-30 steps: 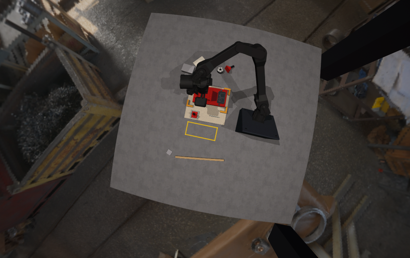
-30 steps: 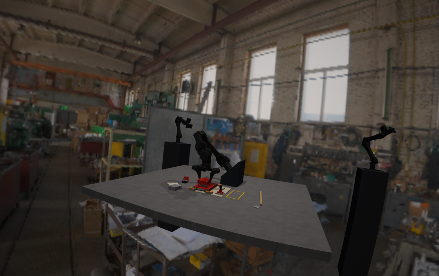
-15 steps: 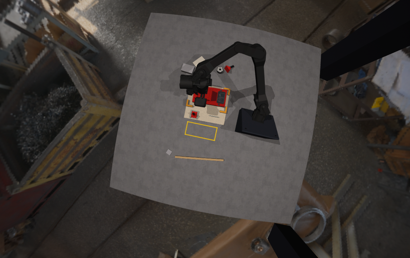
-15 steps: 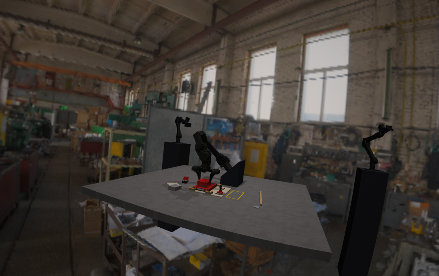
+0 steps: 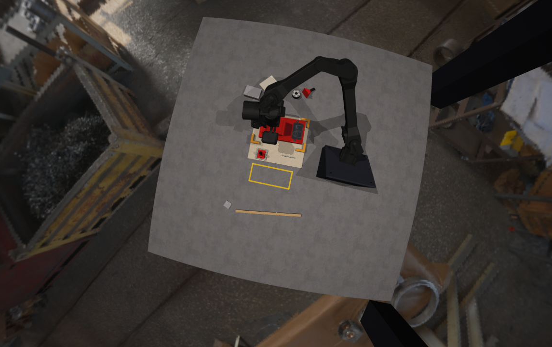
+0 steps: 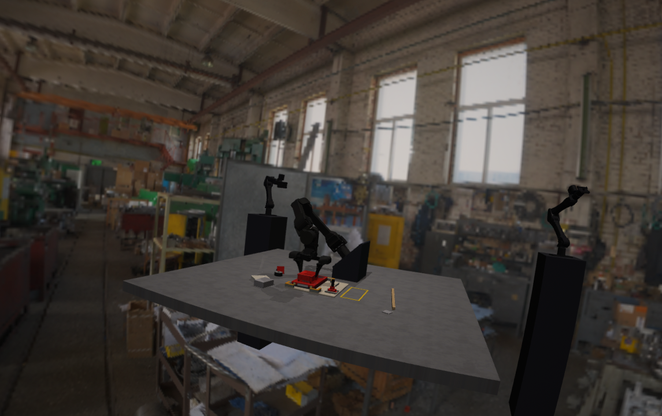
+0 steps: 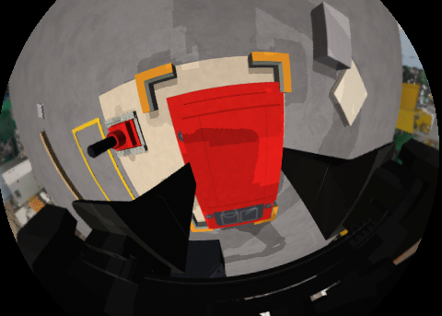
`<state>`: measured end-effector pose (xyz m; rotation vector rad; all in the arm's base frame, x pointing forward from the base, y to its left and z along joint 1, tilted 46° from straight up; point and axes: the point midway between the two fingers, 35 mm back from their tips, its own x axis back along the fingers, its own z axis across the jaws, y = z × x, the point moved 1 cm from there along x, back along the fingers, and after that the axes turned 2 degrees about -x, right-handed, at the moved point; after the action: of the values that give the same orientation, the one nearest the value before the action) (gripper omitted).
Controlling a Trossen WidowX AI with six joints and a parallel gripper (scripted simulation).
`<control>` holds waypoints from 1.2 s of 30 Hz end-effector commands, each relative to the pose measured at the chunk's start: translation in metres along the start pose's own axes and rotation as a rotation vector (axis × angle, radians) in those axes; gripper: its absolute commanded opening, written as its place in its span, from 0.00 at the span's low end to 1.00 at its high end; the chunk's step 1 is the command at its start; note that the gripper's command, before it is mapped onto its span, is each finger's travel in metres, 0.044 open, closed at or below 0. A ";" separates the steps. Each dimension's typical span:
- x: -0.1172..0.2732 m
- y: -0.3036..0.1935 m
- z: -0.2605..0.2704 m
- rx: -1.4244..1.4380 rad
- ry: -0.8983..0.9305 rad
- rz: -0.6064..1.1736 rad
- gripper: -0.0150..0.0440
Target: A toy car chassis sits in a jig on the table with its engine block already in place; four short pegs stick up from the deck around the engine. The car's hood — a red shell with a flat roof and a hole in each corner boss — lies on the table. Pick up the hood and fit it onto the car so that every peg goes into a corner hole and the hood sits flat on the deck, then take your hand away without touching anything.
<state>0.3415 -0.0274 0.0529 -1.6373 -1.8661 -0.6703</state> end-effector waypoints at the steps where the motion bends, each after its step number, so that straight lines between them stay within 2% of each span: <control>1: -0.002 0.000 -0.001 0.003 -0.004 0.000 0.25; 21: -0.006 0.000 0.000 -0.001 0.000 0.001 0.25; 36: -0.006 0.000 0.000 -0.001 0.000 0.001 0.92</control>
<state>0.3418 -0.0320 0.0483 -1.6387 -1.8654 -0.6707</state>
